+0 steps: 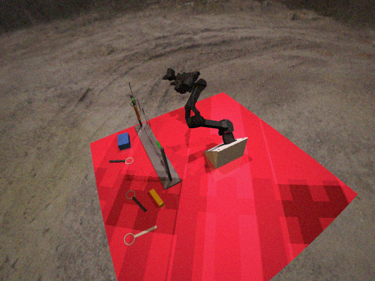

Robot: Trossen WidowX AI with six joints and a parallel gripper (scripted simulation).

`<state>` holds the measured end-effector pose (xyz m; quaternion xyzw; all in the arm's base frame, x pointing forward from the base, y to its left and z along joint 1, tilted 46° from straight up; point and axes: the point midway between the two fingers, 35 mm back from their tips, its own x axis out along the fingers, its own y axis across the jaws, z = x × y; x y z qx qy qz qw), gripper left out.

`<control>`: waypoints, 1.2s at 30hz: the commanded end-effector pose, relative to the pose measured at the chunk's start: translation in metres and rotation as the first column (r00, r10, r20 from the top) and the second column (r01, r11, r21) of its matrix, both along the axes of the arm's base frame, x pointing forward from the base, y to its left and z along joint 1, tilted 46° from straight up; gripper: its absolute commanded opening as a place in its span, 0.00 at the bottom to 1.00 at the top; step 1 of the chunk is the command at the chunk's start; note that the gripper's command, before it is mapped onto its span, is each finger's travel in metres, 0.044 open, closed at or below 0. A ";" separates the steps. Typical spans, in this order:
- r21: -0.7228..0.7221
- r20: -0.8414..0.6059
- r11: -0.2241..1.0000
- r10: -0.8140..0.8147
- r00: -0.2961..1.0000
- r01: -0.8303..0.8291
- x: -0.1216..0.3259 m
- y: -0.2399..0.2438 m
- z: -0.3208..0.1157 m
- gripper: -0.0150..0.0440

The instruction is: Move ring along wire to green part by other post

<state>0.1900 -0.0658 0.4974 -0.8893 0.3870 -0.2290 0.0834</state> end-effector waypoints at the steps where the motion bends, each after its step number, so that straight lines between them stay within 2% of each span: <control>1: 0.001 0.003 1.000 0.002 1.000 -0.002 -0.001 0.000 0.001 0.89; 4: 0.011 0.051 0.999 0.030 0.998 -0.030 -0.012 0.000 0.011 0.75; 9: 0.056 0.221 0.989 0.123 0.967 -0.139 -0.055 -0.008 0.043 0.53; 16: 0.151 0.432 0.935 0.228 0.873 -0.320 -0.105 -0.038 0.072 0.53; 22: 0.243 0.576 0.842 0.275 0.770 -0.482 -0.131 -0.079 0.082 0.53; 31: 0.290 0.705 0.729 0.276 0.654 -0.620 -0.141 -0.124 0.081 0.53; 36: 0.360 0.775 0.589 0.243 0.583 -0.724 -0.135 -0.170 0.069 0.53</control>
